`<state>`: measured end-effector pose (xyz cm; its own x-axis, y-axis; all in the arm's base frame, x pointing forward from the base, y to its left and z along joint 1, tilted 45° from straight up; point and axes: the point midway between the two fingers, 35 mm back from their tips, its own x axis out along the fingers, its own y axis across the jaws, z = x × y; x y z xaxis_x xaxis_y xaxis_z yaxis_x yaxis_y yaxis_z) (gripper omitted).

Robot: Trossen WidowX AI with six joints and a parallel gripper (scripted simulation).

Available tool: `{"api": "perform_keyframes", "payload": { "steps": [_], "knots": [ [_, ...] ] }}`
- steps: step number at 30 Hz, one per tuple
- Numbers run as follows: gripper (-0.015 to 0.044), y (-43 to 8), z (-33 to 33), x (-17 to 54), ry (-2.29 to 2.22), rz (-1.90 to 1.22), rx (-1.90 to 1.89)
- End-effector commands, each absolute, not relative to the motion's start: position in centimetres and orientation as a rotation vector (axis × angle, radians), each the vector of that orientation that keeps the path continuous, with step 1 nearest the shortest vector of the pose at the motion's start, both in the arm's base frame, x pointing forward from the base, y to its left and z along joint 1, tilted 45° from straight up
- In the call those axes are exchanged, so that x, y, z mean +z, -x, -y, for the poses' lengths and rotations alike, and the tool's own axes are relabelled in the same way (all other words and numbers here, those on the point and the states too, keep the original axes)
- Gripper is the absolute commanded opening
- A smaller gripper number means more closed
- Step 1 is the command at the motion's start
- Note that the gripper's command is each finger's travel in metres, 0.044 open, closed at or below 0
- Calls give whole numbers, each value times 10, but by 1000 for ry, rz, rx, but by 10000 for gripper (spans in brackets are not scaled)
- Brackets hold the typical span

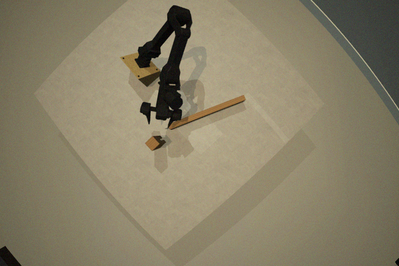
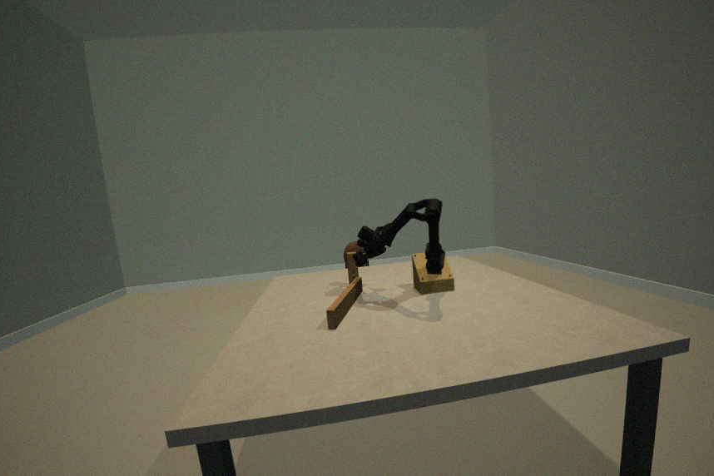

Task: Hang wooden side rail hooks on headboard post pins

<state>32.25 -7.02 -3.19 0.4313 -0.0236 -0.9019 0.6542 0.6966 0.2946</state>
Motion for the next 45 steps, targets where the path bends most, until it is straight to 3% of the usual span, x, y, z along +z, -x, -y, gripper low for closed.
{"api": "perform_keyframes", "payload": {
  "steps": [1, 28, 45],
  "knots": [
    [440, -319, 68, -31, -910, -971, -645],
    [440, -321, 67, -31, -889, -992, -627],
    [440, -350, 43, -26, -228, -1375, 155]
  ]
}}
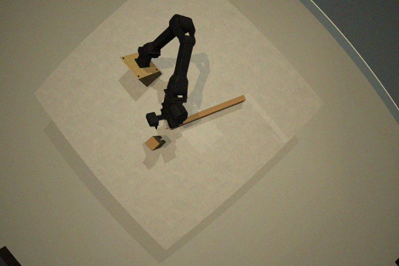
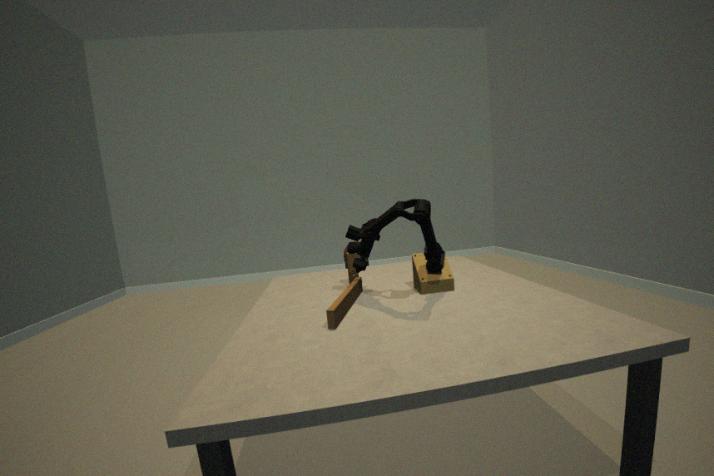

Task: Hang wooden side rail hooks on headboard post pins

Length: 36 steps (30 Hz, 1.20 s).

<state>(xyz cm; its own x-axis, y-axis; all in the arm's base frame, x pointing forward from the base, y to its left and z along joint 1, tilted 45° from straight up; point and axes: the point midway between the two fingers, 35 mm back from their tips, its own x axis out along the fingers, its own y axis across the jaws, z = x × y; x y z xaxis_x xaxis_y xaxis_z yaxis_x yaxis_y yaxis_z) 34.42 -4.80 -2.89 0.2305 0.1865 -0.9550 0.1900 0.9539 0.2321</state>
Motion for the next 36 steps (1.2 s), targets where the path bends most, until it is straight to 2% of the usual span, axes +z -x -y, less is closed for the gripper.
{"api": "perform_keyframes", "payload": {
  "steps": [1, 13, 26, 36],
  "knots": [
    [440, -351, 42, -25, -195, -1381, 209],
    [440, -365, 26, -6, 152, -1295, 852],
    [440, -379, 10, 28, 432, -881, 1435],
    [440, -381, 5, 28, 459, -816, 1486]
  ]
}}
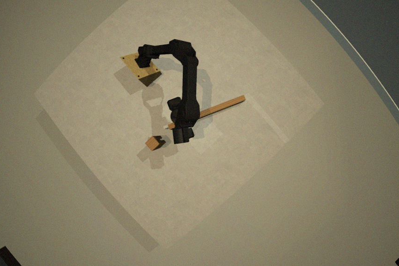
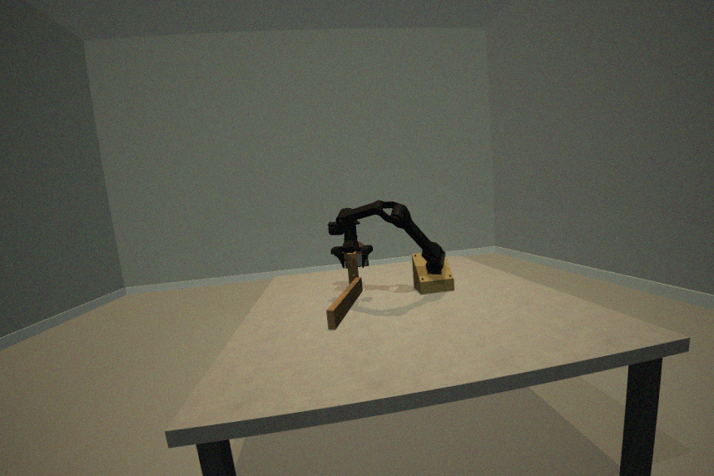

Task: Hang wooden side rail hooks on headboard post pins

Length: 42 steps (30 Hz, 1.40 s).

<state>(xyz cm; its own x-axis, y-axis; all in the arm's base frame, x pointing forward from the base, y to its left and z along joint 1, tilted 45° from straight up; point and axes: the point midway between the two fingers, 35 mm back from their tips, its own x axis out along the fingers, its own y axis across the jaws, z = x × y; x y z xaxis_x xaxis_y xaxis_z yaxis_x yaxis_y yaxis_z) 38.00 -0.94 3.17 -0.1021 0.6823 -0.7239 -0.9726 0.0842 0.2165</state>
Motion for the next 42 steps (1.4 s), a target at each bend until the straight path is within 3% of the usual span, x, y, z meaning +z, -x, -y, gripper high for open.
{"api": "perform_keyframes", "payload": {
  "steps": [1, 42],
  "knots": [
    [440, -380, 0, 23, 459, -816, 1486],
    [440, -373, -54, -33, 457, -814, 1486]
  ]
}}
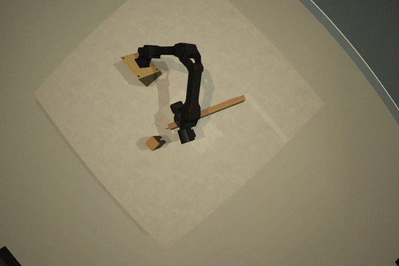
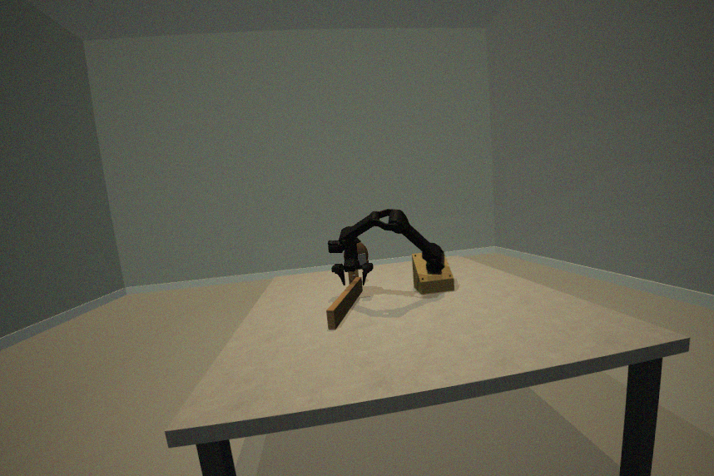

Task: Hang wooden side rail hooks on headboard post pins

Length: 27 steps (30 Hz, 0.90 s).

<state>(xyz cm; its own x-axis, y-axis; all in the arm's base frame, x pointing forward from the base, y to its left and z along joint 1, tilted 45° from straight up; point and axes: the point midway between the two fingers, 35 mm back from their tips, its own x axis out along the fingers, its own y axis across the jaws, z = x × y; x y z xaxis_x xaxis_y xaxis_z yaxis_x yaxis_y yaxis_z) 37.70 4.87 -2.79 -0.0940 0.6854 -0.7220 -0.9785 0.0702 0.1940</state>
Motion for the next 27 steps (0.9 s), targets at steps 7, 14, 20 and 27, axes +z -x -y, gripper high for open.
{"api": "perform_keyframes", "payload": {
  "steps": [7, 14, 20, 27],
  "knots": [
    [440, -372, -62, -41, 457, -814, 1487],
    [440, -370, -70, -49, 456, -813, 1487],
    [440, -369, -73, -51, 455, -812, 1488],
    [256, -369, -73, -51, 455, -812, 1488]
  ]
}}
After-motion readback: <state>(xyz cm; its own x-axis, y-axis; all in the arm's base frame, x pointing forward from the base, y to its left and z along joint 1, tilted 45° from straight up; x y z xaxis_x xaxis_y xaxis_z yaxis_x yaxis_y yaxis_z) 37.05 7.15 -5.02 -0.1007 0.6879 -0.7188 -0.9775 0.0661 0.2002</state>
